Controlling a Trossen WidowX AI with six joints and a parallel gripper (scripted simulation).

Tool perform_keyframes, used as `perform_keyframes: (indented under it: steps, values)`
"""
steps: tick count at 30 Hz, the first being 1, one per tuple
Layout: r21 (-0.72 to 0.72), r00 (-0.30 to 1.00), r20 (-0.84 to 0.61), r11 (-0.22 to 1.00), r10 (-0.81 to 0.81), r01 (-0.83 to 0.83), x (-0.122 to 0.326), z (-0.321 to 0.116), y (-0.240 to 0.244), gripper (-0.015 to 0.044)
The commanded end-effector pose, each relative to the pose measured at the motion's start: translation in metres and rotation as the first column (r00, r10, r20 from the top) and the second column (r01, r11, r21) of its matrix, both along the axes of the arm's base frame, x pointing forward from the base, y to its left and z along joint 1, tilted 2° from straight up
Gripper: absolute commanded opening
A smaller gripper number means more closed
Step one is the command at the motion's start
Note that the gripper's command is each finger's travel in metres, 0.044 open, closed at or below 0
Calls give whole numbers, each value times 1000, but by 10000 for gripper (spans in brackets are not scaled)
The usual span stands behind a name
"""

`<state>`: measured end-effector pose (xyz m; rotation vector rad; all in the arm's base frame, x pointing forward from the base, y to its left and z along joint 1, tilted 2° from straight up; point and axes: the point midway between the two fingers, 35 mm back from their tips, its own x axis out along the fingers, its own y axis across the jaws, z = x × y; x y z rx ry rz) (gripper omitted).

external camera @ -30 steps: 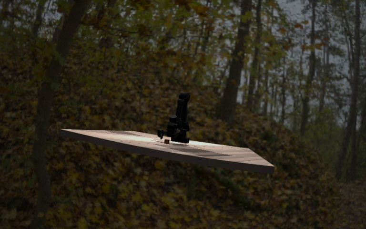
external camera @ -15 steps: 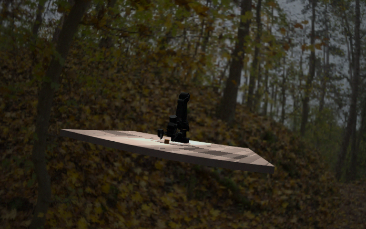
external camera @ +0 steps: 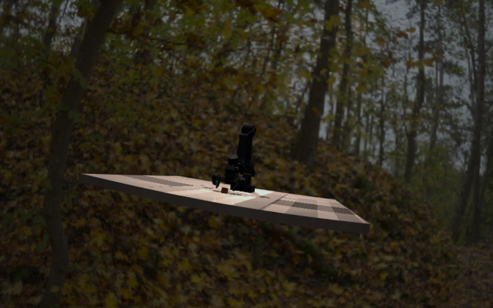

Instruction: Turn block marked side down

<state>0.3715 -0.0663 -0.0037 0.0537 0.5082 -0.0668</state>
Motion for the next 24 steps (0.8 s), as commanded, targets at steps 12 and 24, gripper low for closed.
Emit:
perform_keyframes:
  steps: [12,24]
  values:
    - [26,918,-397,1000,19,-10,-1,68,-4,440]
    - [44,873,-487,999,30,-10,-20,74,-1,440]
